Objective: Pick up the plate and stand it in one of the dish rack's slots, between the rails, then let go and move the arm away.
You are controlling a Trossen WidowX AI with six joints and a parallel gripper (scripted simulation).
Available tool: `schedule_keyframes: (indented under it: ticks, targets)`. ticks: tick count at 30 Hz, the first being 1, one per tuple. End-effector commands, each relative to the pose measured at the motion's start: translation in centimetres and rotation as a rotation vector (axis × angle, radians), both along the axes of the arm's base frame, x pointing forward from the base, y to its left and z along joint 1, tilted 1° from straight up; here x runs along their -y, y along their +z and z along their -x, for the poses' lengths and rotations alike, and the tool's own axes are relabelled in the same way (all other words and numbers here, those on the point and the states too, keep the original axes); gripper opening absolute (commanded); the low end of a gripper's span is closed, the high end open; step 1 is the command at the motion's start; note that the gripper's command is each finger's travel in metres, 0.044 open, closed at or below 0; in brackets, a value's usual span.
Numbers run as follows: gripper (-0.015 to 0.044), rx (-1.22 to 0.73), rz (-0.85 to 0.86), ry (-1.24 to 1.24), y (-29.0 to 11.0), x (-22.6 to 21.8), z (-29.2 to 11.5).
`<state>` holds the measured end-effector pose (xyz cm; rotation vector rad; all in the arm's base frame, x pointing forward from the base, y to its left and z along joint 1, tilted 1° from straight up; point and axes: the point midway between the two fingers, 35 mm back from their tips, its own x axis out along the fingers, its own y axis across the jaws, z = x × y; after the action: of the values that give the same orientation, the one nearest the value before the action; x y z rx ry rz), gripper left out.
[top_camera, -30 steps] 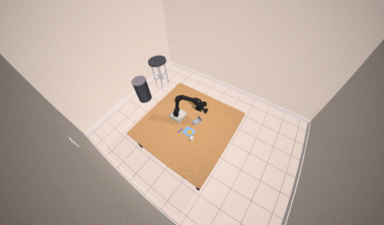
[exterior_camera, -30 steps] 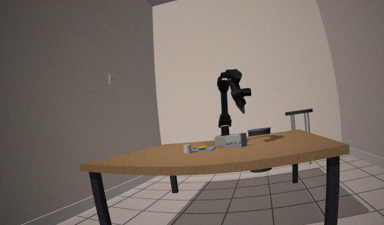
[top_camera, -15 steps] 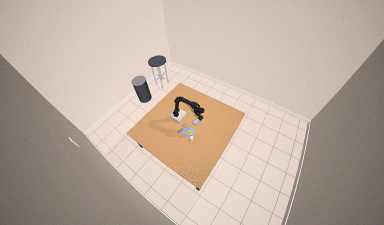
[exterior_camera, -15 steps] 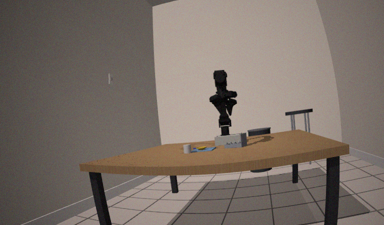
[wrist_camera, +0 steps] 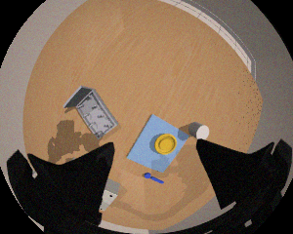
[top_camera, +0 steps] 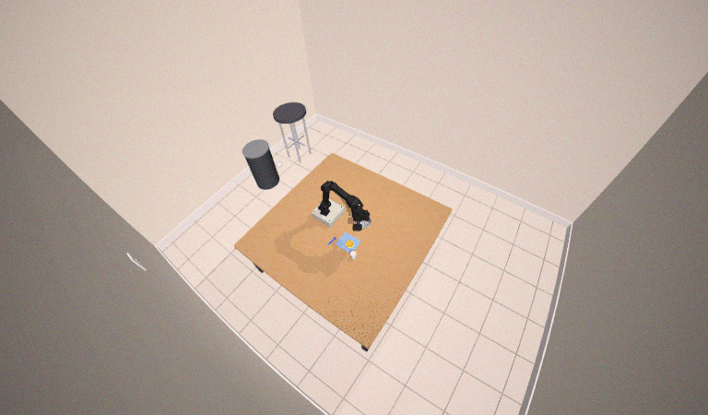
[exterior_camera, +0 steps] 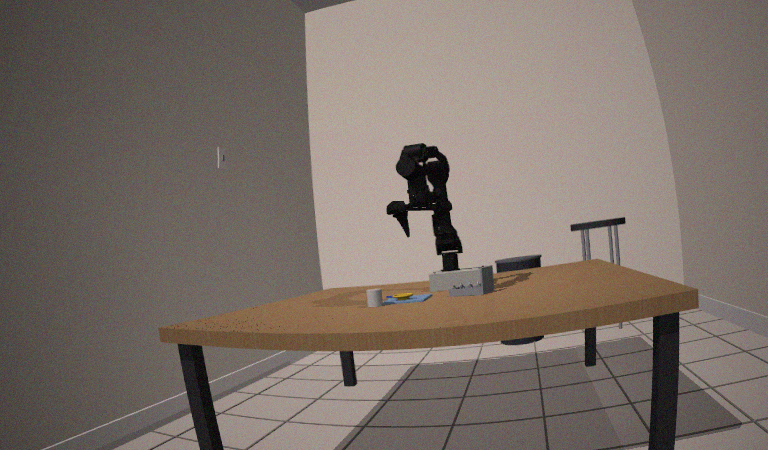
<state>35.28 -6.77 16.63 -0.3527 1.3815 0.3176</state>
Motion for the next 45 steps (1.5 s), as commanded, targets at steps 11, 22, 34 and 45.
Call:
schedule_keyframes:
  ticks: [11, 22, 34, 45]
  targets:
    - [0.0400, -0.128, -0.032, -0.442, -1.0, 6.8, 3.9]
    - [0.0400, -0.149, -0.038, -0.521, -6.1, 7.9, 4.1]
    - [0.0400, -0.149, -0.038, -0.520, -12.6, 7.7, 3.7]
    - [0.0400, -0.149, -0.038, -0.520, -14.3, 7.8, 3.7]
